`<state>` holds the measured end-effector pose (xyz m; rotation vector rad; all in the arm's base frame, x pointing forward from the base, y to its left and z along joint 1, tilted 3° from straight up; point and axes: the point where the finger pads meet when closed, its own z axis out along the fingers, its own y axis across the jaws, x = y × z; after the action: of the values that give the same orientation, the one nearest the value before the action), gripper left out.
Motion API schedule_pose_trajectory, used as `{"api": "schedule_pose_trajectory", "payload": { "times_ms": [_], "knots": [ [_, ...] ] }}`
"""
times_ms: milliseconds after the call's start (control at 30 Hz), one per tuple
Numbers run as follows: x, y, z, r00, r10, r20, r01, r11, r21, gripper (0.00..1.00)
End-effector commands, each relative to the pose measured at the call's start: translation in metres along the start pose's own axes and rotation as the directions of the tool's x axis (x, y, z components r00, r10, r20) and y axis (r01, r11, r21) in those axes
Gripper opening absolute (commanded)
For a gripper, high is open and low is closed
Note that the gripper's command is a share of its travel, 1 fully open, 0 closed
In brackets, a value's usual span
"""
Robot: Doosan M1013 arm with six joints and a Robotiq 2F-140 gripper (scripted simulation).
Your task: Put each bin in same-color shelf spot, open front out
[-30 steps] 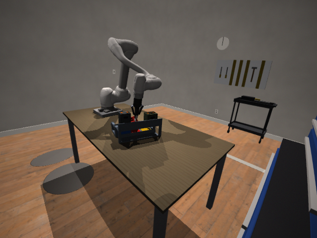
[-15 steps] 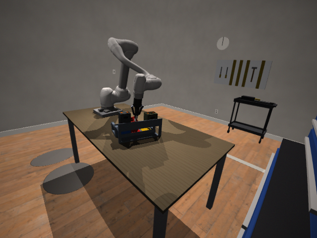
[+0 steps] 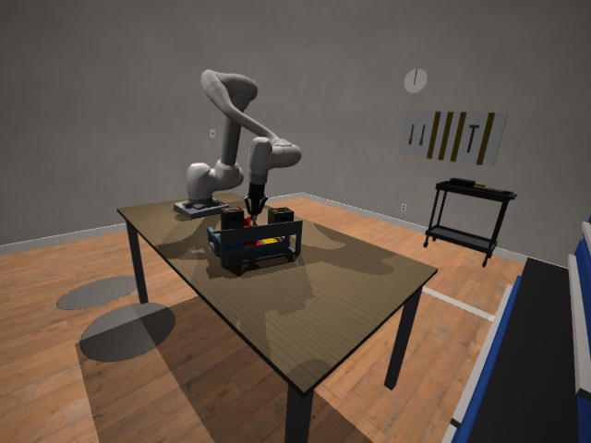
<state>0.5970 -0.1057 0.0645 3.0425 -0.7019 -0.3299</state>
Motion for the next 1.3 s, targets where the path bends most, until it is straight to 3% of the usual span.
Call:
{"api": "schedule_pose_trajectory", "payload": {
  "times_ms": [0, 1267],
  "knots": [
    [0.000, 0.000, 0.000, 1.000, 0.000, 0.000, 0.000, 1.000, 0.000, 0.10],
    [0.013, 0.000, -0.001, 0.999, 0.000, -0.038, 0.000, 1.000, 0.000, 0.10]
  ]
}}
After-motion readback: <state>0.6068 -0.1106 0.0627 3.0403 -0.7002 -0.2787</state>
